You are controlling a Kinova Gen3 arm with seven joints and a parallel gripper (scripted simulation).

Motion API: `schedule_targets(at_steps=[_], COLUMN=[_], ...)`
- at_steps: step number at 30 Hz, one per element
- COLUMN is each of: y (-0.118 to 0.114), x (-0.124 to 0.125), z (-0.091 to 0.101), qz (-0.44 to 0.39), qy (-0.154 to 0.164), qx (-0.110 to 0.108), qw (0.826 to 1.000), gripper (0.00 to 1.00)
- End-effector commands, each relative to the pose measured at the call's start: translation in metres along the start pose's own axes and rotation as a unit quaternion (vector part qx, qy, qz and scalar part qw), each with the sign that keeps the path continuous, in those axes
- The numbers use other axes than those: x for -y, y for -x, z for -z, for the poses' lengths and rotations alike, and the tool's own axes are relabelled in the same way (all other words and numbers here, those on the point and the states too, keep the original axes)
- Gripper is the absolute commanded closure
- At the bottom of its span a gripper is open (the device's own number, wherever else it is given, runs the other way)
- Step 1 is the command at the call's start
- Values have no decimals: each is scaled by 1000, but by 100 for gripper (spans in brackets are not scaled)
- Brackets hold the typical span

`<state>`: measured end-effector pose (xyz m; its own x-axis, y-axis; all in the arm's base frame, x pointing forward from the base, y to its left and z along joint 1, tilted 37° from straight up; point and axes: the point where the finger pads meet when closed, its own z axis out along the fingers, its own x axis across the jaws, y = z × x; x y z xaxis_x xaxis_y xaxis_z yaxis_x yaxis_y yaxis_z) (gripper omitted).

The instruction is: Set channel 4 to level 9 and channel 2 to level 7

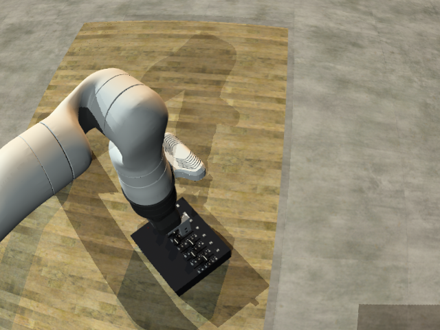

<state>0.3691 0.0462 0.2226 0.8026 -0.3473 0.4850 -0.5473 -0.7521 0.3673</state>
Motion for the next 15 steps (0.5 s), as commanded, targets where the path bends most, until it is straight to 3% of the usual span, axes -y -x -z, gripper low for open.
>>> schedule_targets(at_steps=[1,5,15], y=[-3,-3,-3], x=[4,4,4], z=[17,31,37], qz=[-3,-3,-3], qy=[-8,-8,-8], qx=[-6,-6,-6], qw=[1000,1000,1000], gripper=[0,0,0])
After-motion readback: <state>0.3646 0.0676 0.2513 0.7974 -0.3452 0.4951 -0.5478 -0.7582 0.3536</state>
